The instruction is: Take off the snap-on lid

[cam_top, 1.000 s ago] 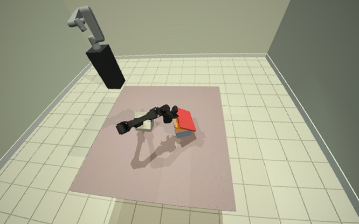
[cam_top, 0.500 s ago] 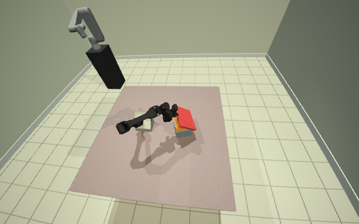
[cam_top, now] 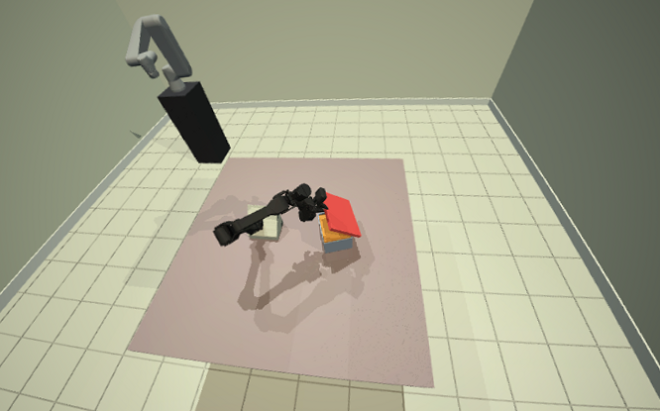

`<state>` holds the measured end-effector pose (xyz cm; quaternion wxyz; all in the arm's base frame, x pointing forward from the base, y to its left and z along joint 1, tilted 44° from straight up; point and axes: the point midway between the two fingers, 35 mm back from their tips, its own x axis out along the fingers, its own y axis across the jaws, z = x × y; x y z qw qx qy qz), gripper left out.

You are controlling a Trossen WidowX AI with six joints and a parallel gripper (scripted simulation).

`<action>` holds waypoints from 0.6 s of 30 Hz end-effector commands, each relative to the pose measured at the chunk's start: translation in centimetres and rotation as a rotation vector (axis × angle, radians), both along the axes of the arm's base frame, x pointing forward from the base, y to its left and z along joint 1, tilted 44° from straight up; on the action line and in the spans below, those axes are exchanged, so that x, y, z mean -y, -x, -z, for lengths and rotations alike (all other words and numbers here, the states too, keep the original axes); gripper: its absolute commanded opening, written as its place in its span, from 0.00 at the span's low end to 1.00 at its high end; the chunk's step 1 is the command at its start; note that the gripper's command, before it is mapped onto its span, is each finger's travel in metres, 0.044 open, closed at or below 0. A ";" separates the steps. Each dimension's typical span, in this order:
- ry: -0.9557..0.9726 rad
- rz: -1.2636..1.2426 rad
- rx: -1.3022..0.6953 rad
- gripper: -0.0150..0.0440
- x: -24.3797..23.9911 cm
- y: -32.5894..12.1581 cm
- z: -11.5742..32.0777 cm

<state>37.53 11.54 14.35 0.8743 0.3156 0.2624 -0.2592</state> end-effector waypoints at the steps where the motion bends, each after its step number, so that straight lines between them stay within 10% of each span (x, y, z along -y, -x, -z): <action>1: -0.009 -0.003 0.014 0.25 -0.5 -0.2 -0.5; 18: -0.011 -0.003 0.013 0.25 -2.2 1.4 2.1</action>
